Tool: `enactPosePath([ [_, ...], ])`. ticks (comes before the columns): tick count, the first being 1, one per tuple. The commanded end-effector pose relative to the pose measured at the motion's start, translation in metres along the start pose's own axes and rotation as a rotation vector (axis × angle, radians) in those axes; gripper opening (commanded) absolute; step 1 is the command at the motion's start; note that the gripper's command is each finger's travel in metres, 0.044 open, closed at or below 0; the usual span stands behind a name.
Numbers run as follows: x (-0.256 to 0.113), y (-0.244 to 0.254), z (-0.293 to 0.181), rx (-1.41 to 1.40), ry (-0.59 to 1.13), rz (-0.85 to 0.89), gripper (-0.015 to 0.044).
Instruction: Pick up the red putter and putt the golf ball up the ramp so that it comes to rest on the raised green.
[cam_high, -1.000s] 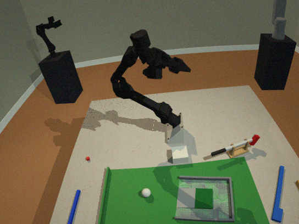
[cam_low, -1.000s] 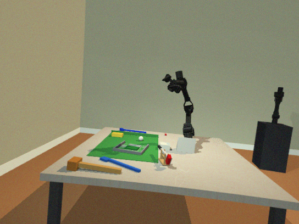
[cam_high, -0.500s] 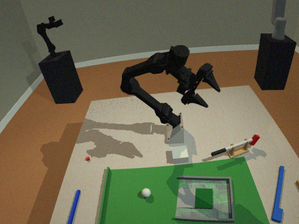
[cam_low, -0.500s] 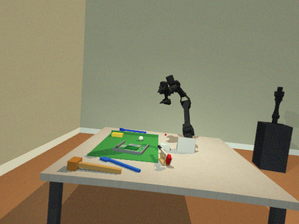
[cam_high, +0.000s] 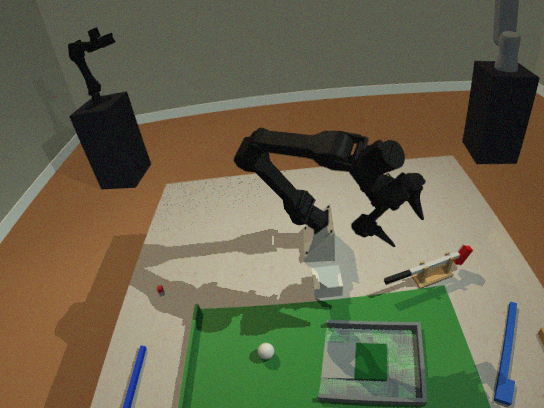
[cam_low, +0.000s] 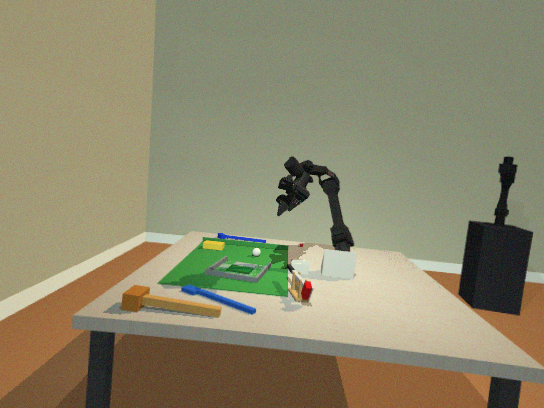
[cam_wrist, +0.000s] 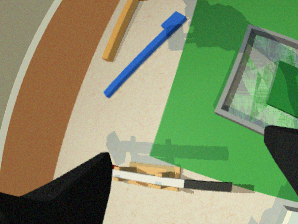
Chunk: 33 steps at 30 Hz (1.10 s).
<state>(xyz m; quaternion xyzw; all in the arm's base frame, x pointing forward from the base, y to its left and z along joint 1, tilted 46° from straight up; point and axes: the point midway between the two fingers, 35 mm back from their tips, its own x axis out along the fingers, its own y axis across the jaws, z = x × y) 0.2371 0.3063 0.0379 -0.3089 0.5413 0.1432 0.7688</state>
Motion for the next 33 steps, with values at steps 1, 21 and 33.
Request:
enactPosePath([
  [1, 0.059, -0.010, -0.043, -0.491, 0.222, 0.000, 0.0440],
  [21, 0.130, -0.028, -0.123, -1.337, 0.546, 0.266, 0.0440],
  [33, 0.149, -0.039, -0.133, -1.337, 0.546, 0.265, 0.0440],
])
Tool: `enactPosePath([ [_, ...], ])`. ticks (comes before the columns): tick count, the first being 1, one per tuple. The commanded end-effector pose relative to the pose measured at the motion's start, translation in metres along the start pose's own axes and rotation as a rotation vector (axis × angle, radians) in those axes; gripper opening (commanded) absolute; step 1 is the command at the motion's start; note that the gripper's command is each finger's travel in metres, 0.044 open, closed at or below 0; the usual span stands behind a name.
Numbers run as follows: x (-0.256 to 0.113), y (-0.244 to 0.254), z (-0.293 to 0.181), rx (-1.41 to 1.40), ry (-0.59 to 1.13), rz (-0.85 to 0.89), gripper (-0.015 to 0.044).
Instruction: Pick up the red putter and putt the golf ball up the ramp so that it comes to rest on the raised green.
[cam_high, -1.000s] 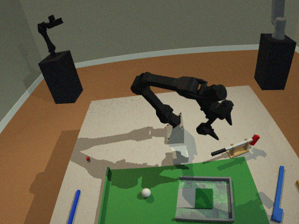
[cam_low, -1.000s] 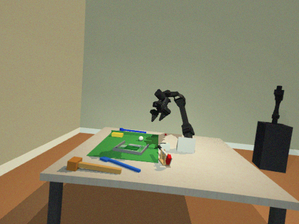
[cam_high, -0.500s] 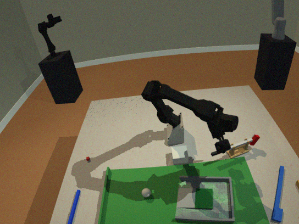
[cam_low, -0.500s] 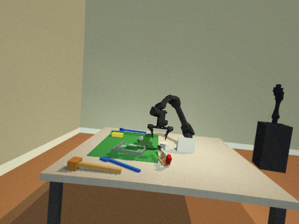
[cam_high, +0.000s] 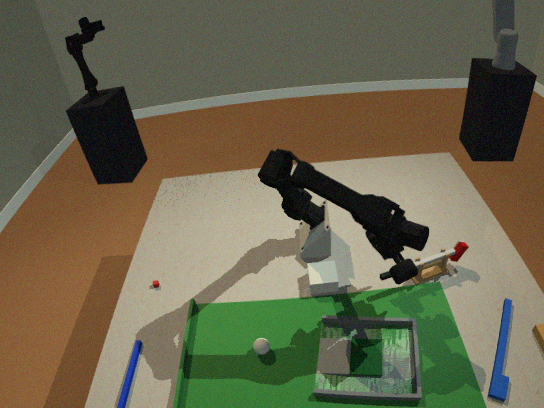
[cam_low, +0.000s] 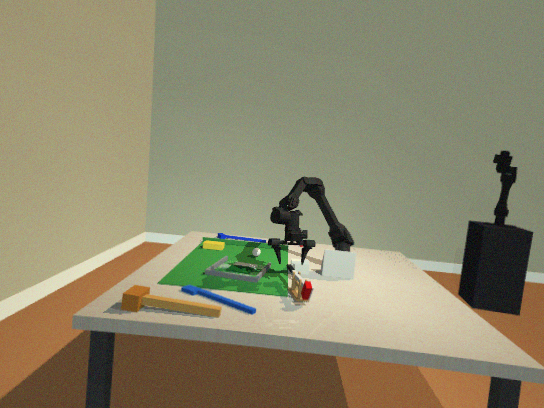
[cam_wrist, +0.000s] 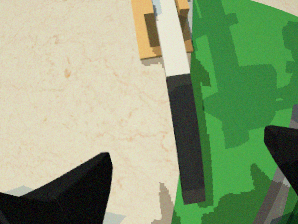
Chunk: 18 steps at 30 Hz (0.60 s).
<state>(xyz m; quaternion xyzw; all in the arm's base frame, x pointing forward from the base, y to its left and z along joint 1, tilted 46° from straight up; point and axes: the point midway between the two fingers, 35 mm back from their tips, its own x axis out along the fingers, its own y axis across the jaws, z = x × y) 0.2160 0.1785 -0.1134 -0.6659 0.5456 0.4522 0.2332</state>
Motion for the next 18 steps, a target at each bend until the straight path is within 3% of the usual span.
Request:
enactPosePath([
  [1, 0.006, 0.001, -0.002, -0.008, 0.004, -0.003, 0.0440],
  [18, 0.038, 0.000, -0.011, -0.008, 0.005, -0.003, 0.0440],
])
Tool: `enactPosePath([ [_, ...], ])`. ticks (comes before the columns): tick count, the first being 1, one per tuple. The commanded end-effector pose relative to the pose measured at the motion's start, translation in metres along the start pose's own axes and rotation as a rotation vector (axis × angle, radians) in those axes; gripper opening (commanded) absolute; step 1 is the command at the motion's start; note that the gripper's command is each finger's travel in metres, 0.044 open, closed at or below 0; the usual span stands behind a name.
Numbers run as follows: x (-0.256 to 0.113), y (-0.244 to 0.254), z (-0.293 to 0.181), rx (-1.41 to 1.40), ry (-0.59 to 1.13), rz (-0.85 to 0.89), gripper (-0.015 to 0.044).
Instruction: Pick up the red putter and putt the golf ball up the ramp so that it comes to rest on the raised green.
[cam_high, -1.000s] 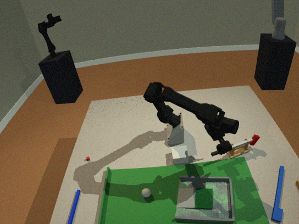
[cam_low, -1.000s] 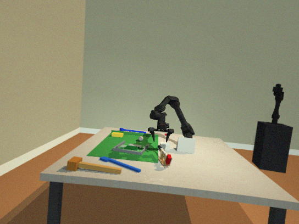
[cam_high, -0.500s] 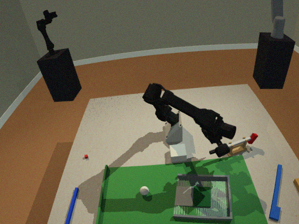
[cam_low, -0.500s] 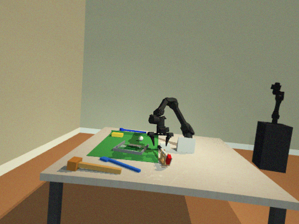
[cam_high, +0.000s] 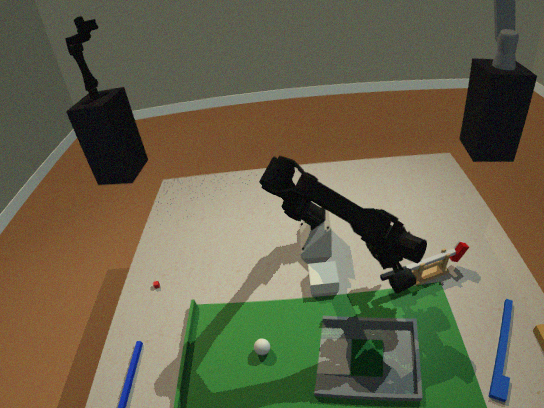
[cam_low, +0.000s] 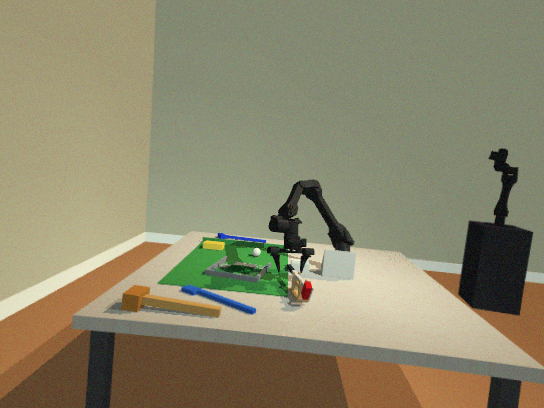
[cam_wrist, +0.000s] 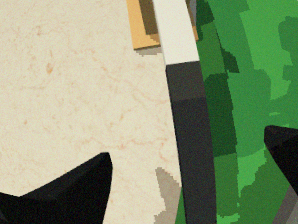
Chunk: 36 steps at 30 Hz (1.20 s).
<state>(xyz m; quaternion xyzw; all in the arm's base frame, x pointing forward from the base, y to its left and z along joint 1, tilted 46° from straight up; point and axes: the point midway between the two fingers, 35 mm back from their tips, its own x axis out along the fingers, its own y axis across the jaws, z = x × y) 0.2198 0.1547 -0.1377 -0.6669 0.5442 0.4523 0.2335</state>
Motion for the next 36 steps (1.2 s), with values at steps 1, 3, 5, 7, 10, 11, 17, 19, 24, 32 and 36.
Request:
enactPosePath([
  [1, 0.006, 0.001, -0.002, -0.006, 0.006, 0.000, 0.0440],
  [3, 0.009, 0.001, -0.003, -0.006, 0.006, 0.000, 0.0440],
  [5, 0.013, 0.001, -0.004, -0.006, 0.006, 0.001, 0.0440],
  [7, 0.015, 0.001, -0.005, -0.006, 0.006, 0.001, 0.0440],
  [10, 0.014, 0.001, -0.004, 0.000, 0.002, 0.003, 0.0414],
  [11, 0.014, 0.001, -0.004, 0.000, 0.002, 0.003, 0.0387],
  [17, 0.014, 0.001, -0.004, 0.000, 0.002, 0.003, 0.0230],
  [19, 0.014, 0.001, -0.004, 0.000, 0.002, 0.003, 0.0177],
  [24, 0.014, 0.001, -0.004, 0.000, 0.002, 0.003, 0.0046],
  [32, 0.011, 0.000, -0.003, 0.000, 0.002, 0.003, 0.0000],
  [36, -0.007, -0.002, 0.003, -0.001, 0.000, 0.002, 0.0000],
])
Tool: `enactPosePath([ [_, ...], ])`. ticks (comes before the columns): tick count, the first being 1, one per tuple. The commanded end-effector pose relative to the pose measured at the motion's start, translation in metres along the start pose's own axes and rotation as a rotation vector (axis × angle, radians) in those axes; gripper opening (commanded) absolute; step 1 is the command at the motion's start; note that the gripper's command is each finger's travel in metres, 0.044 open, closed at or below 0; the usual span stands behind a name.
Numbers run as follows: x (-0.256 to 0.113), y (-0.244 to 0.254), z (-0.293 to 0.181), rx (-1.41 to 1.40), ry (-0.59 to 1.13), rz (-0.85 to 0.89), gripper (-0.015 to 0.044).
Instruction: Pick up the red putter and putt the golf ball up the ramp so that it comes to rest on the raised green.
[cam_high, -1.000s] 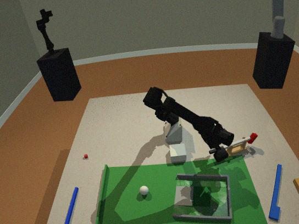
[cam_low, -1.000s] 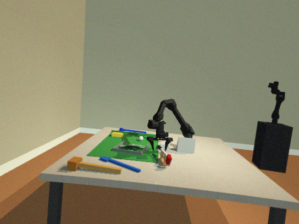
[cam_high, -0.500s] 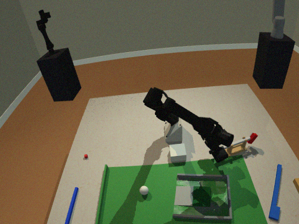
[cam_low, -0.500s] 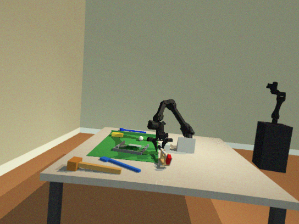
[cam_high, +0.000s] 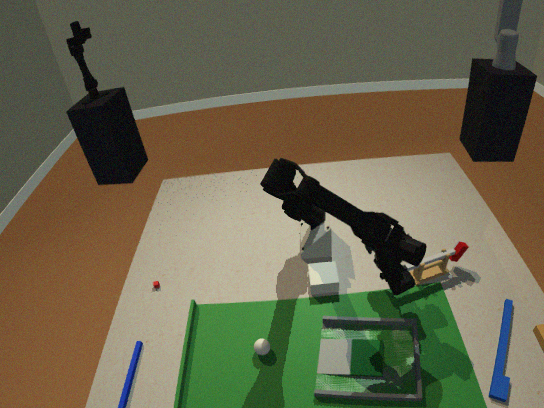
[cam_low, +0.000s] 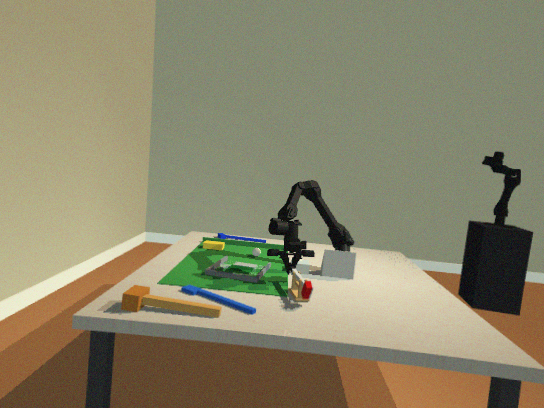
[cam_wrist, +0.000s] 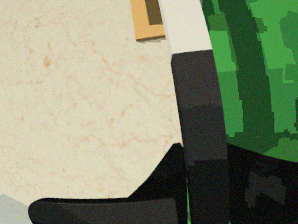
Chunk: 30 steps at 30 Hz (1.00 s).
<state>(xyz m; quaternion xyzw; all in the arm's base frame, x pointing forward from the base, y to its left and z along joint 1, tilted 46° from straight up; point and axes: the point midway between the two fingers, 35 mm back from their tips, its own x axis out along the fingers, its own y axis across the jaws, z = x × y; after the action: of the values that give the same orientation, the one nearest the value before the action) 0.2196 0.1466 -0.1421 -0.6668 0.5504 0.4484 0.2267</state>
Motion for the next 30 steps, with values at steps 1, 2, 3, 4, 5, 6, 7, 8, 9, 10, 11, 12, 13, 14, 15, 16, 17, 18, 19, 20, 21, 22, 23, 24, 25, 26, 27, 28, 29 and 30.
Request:
enactPosePath([
  [1, -0.022, -0.004, 0.009, -0.002, -0.016, -0.011, 0.0000],
  [2, -0.028, -0.005, 0.011, -0.002, -0.016, -0.011, 0.0000],
  [3, -0.034, -0.005, 0.013, -0.002, -0.017, -0.011, 0.0000],
  [4, -0.041, -0.005, 0.014, -0.002, -0.017, -0.011, 0.0000],
  [5, -0.048, -0.005, 0.016, -0.002, -0.017, -0.010, 0.0000],
  [6, -0.054, -0.004, 0.018, -0.002, -0.017, -0.010, 0.0000],
  [7, -0.061, -0.004, 0.020, -0.002, -0.017, -0.010, 0.0000],
  [8, -0.068, -0.003, 0.021, -0.002, -0.017, -0.010, 0.0000],
  [9, -0.075, -0.002, 0.023, -0.002, -0.017, -0.010, 0.0000],
  [10, -0.082, -0.001, 0.024, -0.002, -0.017, -0.010, 0.0000],
  [11, -0.087, 0.000, 0.025, -0.002, -0.017, -0.009, 0.0000],
  [12, -0.090, 0.000, 0.026, -0.002, -0.017, -0.009, 0.0000],
  [13, -0.091, 0.001, 0.026, -0.002, -0.017, -0.009, 0.0000],
  [14, -0.091, 0.001, 0.026, -0.002, -0.017, -0.009, 0.0000],
  [15, -0.083, 0.000, 0.023, -0.005, -0.006, -0.011, 0.0000],
  [16, -0.085, 0.000, 0.020, 0.008, -0.005, -0.012, 0.0000],
  [17, -0.088, -0.001, 0.015, 0.031, -0.005, -0.015, 0.0000],
  [18, -0.091, -0.002, 0.009, 0.059, -0.004, -0.018, 0.0000],
  [19, -0.095, -0.003, 0.004, 0.087, -0.003, -0.022, 0.0000],
  [20, -0.098, -0.004, -0.002, 0.114, -0.002, -0.025, 0.0000],
  [21, -0.101, -0.004, -0.008, 0.142, -0.001, -0.028, 0.0000],
  [22, -0.104, -0.005, -0.014, 0.170, 0.000, -0.032, 0.0000],
  [23, -0.107, -0.005, -0.020, 0.198, 0.001, -0.035, 0.0000],
  [24, -0.110, -0.006, -0.026, 0.226, 0.002, -0.038, 0.0000],
  [25, -0.113, -0.006, -0.032, 0.254, 0.004, -0.042, 0.0000],
  [26, -0.116, -0.006, -0.038, 0.282, 0.005, -0.045, 0.0000],
  [27, -0.119, -0.006, -0.044, 0.310, 0.006, -0.048, 0.0000],
  [28, -0.122, -0.006, -0.050, 0.338, 0.007, -0.052, 0.0000],
  [29, -0.125, -0.006, -0.056, 0.366, 0.008, -0.055, 0.0000],
  [30, -0.127, -0.005, -0.062, 0.394, 0.009, -0.058, 0.0000],
])
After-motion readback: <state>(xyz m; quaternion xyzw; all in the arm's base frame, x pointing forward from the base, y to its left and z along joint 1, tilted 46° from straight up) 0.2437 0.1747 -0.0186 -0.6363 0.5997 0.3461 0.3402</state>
